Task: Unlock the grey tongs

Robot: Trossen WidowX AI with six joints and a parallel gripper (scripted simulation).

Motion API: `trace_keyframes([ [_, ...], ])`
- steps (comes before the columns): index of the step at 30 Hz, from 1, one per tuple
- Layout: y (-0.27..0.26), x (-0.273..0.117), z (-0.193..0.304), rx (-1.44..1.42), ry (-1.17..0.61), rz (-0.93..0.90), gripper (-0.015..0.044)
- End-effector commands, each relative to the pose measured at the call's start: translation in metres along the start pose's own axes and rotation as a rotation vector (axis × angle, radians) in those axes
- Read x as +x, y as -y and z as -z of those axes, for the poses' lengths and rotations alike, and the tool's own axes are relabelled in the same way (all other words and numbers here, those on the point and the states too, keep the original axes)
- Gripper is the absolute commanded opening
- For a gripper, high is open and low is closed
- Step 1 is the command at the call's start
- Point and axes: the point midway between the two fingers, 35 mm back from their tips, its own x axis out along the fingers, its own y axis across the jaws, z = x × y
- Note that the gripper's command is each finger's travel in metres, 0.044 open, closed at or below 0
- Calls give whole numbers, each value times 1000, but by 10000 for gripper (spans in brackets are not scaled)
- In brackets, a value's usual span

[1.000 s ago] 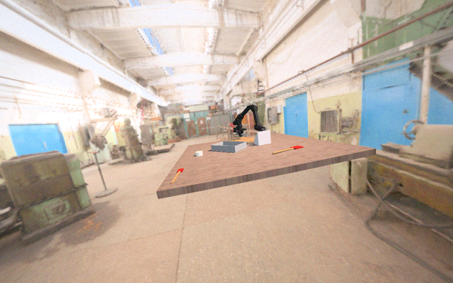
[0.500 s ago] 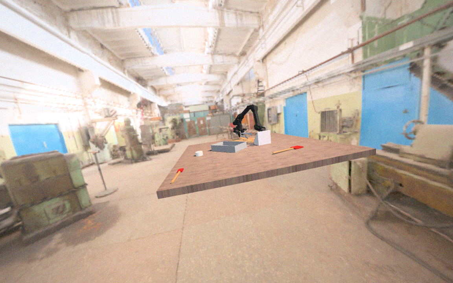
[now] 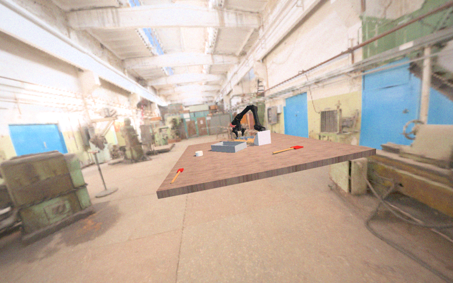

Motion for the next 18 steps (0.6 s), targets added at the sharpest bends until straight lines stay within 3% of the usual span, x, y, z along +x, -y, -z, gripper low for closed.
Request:
trace_keyframes([
  [1, -32, -16, -5, 4, -18, -23, 440],
  [13, -131, -98, 4, -7, 4, -10, 440],
  [18, -135, -104, 5, -10, 12, -9, 440],
])
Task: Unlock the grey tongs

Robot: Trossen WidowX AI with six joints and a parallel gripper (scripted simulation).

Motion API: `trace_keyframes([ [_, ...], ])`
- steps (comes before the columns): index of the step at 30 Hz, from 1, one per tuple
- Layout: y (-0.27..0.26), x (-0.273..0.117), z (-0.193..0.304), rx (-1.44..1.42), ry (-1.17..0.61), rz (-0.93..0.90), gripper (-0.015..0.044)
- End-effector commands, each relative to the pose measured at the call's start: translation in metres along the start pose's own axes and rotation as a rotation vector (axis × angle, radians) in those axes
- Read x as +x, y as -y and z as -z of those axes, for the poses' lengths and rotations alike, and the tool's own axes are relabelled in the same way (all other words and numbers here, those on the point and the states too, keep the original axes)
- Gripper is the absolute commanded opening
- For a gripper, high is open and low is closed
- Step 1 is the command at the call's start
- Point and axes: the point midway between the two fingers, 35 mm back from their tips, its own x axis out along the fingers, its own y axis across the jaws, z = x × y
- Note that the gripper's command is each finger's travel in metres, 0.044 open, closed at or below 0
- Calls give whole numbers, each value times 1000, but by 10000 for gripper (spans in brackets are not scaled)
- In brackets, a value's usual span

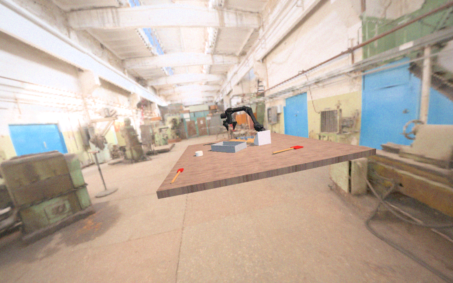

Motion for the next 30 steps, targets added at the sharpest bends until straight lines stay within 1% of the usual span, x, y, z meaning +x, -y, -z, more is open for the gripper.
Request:
trace_keyframes([
  [1, -2, -9, -1, 10, 19, 4, 440],
  [5, 1, -34, 3, -5, 73, -49, 440],
  [7, 2, -39, 4, -8, 84, -60, 440],
  [30, 2, -39, 4, -8, 84, -60, 440],
])
